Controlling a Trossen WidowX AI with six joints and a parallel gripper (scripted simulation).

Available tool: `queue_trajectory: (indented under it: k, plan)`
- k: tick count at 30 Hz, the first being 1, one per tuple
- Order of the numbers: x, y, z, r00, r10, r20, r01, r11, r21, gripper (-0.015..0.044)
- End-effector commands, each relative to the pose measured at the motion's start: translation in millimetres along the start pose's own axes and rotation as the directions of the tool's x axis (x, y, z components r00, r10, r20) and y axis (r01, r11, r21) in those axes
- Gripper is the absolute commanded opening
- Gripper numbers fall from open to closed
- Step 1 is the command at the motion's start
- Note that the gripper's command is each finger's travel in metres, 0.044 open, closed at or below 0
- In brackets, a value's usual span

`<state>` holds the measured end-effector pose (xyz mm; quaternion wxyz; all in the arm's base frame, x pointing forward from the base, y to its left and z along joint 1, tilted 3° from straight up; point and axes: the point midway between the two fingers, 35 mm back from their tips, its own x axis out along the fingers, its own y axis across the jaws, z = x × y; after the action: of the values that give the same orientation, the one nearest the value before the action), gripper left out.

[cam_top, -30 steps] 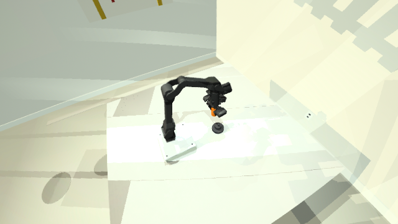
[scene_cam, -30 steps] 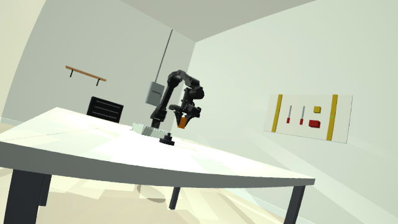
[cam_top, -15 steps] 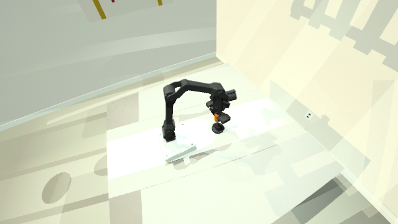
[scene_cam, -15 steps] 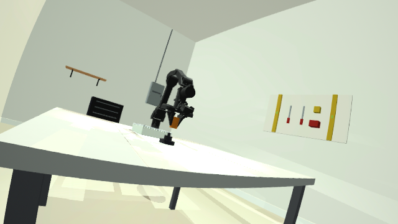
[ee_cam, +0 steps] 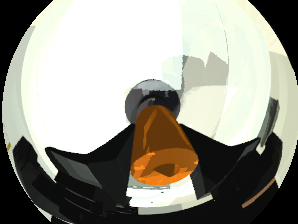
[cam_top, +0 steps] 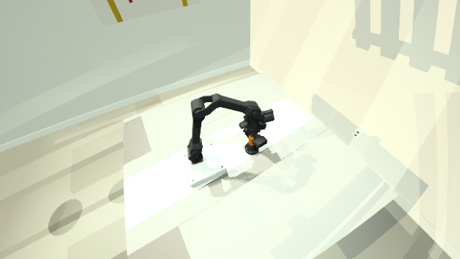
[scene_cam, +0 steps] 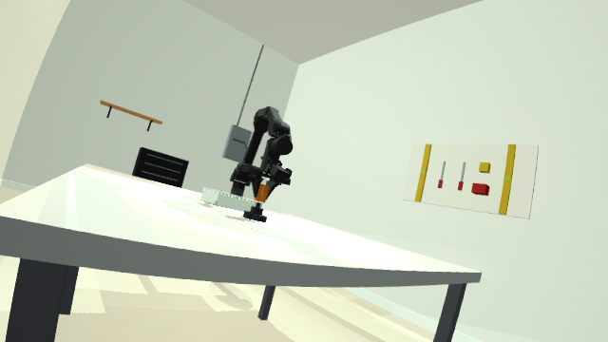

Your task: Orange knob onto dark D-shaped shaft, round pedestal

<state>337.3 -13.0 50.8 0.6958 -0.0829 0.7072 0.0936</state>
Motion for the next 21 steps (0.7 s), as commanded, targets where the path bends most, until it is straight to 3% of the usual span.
queue_trajectory:
  k: [1,21]
  plan:
    - [5.6,-0.6,-0.7,1.0,-0.003,-0.003,0.003,1.0,-0.005,0.0]
    - [5.0,-1.3,-0.8,1.0,-0.003,-0.003,0.003,1.0,0.0,0.0]
